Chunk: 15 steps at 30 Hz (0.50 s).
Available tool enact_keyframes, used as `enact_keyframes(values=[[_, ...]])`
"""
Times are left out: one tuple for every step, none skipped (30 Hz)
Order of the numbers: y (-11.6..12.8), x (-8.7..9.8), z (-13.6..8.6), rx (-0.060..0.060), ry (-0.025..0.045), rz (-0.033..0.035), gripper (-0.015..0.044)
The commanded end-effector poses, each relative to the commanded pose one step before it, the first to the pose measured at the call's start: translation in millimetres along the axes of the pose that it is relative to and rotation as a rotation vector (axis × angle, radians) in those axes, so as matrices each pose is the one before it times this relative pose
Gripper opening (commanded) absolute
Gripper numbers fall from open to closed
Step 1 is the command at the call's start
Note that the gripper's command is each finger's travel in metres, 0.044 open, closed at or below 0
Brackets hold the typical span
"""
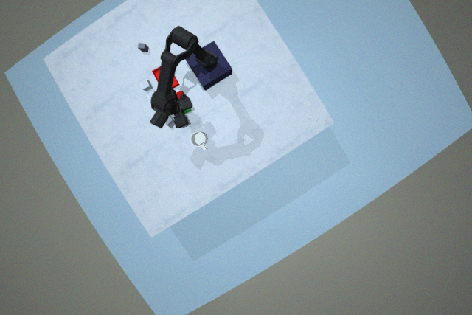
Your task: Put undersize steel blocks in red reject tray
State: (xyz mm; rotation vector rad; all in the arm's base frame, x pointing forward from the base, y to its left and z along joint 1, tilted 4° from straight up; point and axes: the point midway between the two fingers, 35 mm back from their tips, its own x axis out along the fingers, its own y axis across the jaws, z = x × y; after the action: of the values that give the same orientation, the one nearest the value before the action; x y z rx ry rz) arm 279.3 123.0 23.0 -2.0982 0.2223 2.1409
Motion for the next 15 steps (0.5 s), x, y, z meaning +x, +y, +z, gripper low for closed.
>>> enact_keyframes(values=[[0.33, 11.00, 2.78, -0.0116, -0.01063, -0.00022, 0.0000], [-0.06, 2.43, -0.09, 0.0000, -0.00001, 0.00000, 0.0000], [-0.05, 2.42, -0.07, 0.0000, -0.00001, 0.00000, 0.0000], [-0.04, 2.42, -0.05, 0.0000, -0.00001, 0.00001, 0.0000], [-0.02, 2.41, -0.03, 0.0000, -0.00002, 0.00001, 0.0000], [-0.01, 2.41, -0.01, 0.0000, -0.00002, 0.00001, 0.0000], [0.00, 2.40, 0.01, 0.0000, -0.00002, 0.00001, 0.0000], [0.01, 2.40, 0.02, 0.0000, -0.00002, 0.00001, 0.0000], [0.03, 2.39, 0.04, 0.0000, -0.00002, 0.00001, 0.0000], [0.04, 2.39, 0.06, 0.0000, -0.00003, 0.00001, 0.0000], [0.05, 2.38, 0.08, 0.0000, -0.00003, 0.00001, 0.0000], [0.06, 2.38, 0.09, 0.0000, -0.00003, 0.00002, 0.0000], [0.07, 2.37, 0.11, 0.0000, -0.00003, 0.00002, 0.0000], [0.09, 2.36, 0.13, 0.0000, -0.00003, 0.00002, 0.0000], [0.10, 2.36, 0.15, 0.0000, -0.00003, 0.00002, 0.0000]])
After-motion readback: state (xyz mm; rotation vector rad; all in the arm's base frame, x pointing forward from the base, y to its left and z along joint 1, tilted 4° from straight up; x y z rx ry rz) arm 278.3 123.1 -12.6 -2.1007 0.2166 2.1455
